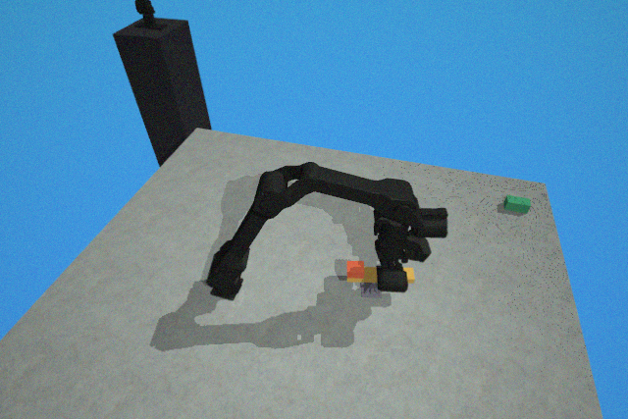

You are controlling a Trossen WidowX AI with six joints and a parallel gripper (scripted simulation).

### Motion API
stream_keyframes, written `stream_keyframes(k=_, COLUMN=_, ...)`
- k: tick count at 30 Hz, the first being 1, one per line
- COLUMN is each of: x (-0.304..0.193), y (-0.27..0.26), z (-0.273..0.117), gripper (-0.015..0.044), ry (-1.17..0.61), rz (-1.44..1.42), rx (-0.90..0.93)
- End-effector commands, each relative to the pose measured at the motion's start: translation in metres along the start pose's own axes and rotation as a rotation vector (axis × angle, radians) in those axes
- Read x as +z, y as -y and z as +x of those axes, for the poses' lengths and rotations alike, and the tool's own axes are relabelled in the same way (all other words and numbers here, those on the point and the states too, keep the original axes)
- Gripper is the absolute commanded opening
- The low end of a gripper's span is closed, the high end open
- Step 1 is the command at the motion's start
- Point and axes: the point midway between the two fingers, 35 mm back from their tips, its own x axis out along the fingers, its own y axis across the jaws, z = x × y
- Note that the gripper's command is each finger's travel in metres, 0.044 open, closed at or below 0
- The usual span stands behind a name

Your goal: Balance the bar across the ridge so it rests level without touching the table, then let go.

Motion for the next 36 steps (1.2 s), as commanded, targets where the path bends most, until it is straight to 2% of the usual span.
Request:
stream_keyframes(k=1, x=0.0001, y=0.0002, z=0.0008, gripper=0.0000, ry=0.000, rz=0.002, rx=-0.001)
stream_keyframes(k=36, x=0.0001, y=0.0002, z=0.0037, gripper=0.0000, ry=0.000, rz=0.002, rx=-0.001)
